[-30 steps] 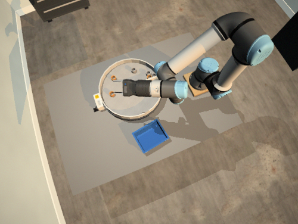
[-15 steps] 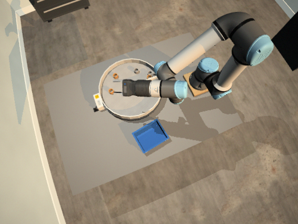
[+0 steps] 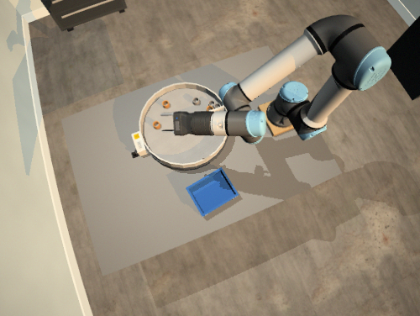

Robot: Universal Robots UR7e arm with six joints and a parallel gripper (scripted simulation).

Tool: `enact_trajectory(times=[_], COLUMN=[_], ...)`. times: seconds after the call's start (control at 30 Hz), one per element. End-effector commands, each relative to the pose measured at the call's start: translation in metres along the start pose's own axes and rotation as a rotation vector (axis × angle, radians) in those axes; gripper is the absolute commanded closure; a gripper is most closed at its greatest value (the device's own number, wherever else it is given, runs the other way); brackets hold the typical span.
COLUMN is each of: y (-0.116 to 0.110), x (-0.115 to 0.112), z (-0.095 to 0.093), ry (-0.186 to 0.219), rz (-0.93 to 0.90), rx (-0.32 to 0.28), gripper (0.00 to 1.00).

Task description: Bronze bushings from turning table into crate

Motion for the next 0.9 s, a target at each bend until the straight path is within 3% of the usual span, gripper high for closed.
enact_trajectory(times=[0.0,0.03,0.17,0.57,0.6,0.73,0.87], y=[-0.012,-0.003,-0.014,-0.014,-0.008,-0.018,-0.018], x=[-0.009,-0.003,-0.012,-0.012,-0.008,-0.015,-0.015], z=[0.009,0.004,0.015,0.015,0.013,0.021,0.021], ry=[-0.103,-0.033,-0.152,-0.152,-0.103,-0.222,-0.222], rz=[-0.005,-0.001,-0.003,-0.003,0.000,-0.002,-0.002], rx=[0.114,0.036,0.167,0.167,0.111,0.242,0.242], gripper=[0.00,0.00,0.00,0.00,0.00,0.00,0.00])
Point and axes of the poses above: the point where the finger pads meet when closed, its own z axis back along the fingers, its own x axis across the jaws, y = z × x, the point moved 10 cm from there along z, back along the fingers, and after that the axes turned 11 degrees about z, right-handed, at the moved point
